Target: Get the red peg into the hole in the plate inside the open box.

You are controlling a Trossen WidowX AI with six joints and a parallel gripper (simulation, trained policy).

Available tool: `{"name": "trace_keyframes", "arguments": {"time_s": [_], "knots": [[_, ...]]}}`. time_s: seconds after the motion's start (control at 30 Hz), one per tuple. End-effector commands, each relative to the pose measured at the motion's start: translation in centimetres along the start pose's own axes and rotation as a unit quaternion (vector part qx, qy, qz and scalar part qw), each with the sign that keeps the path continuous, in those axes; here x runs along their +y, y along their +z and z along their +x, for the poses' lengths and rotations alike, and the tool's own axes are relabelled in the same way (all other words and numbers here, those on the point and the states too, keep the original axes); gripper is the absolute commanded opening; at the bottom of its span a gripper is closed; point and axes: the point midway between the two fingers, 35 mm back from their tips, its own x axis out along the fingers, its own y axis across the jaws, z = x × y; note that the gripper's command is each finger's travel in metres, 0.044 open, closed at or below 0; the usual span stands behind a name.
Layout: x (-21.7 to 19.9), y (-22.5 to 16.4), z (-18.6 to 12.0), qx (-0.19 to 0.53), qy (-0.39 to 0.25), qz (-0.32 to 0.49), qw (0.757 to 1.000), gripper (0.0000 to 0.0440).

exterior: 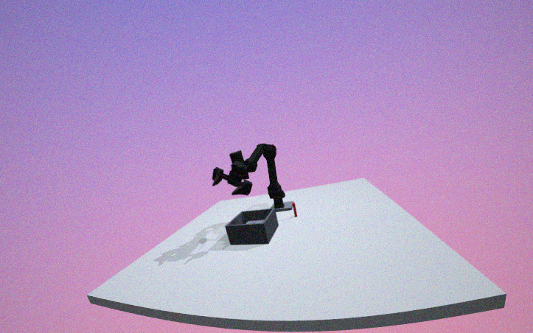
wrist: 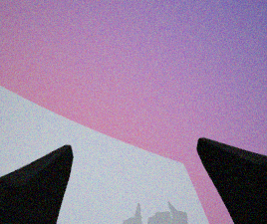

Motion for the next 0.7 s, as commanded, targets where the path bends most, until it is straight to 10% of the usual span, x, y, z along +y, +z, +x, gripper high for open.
{"name": "trace_keyframes", "arguments": {"time_s": [0.0, 0.67], "knots": [[1.8, 0.1, -0.3, 0.027, 0.019, 0.046, 0.998, 0.044], [14.6, -0.2, -6.2, 0.236, 0.118, 0.273, 0.925, 0.044]]}}
